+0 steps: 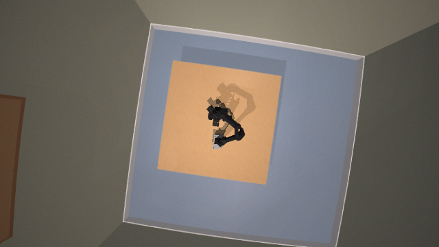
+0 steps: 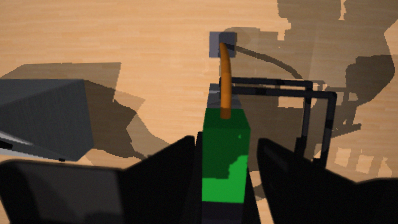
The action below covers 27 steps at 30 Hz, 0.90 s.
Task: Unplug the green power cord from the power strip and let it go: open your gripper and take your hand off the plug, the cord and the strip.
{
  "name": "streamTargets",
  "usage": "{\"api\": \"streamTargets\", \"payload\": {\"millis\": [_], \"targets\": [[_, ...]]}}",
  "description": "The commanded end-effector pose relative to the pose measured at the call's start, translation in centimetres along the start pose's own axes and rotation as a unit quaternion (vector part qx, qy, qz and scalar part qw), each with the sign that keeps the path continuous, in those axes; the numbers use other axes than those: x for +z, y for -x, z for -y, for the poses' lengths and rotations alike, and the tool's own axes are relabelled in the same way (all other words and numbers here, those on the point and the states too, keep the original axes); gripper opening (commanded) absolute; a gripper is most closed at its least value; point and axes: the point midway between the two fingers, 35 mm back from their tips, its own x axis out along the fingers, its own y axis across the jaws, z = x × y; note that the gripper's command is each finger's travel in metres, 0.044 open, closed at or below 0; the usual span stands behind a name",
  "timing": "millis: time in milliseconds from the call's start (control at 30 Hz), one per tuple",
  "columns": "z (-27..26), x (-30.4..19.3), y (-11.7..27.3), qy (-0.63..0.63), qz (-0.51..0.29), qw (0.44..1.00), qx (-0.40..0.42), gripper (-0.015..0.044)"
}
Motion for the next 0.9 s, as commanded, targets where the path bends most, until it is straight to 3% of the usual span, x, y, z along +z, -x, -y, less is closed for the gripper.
{"api": "streamTargets", "payload": {"millis": [0, 367, 500, 867], "targets": [[0.0, -0.3, 0.0, 0.003, -0.002, 1.0, -0.002, 0.016], [0.0, -0.3, -1.2, 0.003, -0.002, 1.0, -0.002, 0.016], [0.0, -0.3, -0.9, 0.001, -0.001, 1.0, 0.0, 0.0055], [0.0, -0.1, -0.9, 0.001, -0.001, 1.0, 0.0, 0.0]]}}
